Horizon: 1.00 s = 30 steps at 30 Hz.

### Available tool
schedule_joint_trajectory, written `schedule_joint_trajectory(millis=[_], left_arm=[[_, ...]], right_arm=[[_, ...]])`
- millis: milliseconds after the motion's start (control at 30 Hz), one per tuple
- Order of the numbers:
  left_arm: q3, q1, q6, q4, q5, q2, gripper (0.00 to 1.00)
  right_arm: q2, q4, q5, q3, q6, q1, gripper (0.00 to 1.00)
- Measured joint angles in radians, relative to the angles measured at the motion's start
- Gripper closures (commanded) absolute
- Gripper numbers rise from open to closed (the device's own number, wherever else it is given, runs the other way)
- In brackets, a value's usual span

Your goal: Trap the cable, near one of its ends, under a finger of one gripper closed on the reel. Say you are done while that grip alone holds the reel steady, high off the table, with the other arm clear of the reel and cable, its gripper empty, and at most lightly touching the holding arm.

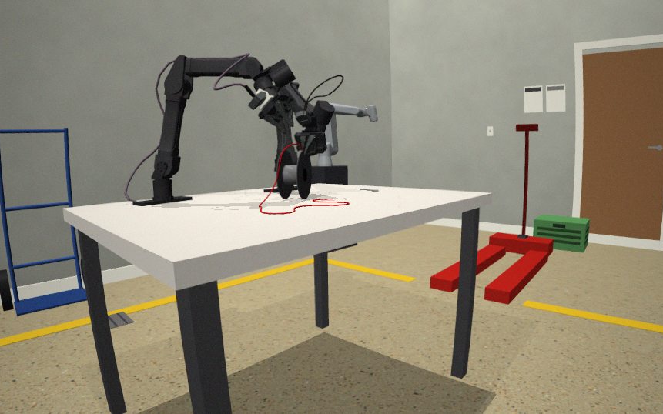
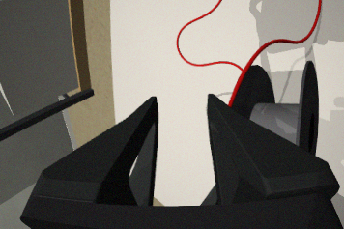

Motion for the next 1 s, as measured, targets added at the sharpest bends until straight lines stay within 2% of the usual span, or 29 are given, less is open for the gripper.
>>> schedule_joint_trajectory(millis=[700,1000], left_arm=[[0.000,0.000,0.000,0.000,0.000,0.000,1.00],[0.000,0.000,0.000,0.000,0.000,0.000,1.00]], right_arm=[[-0.022,-0.098,-0.097,0.163,-0.031,-0.203,0.70],[-0.021,-0.119,-0.116,0.185,-0.027,-0.216,0.70]])
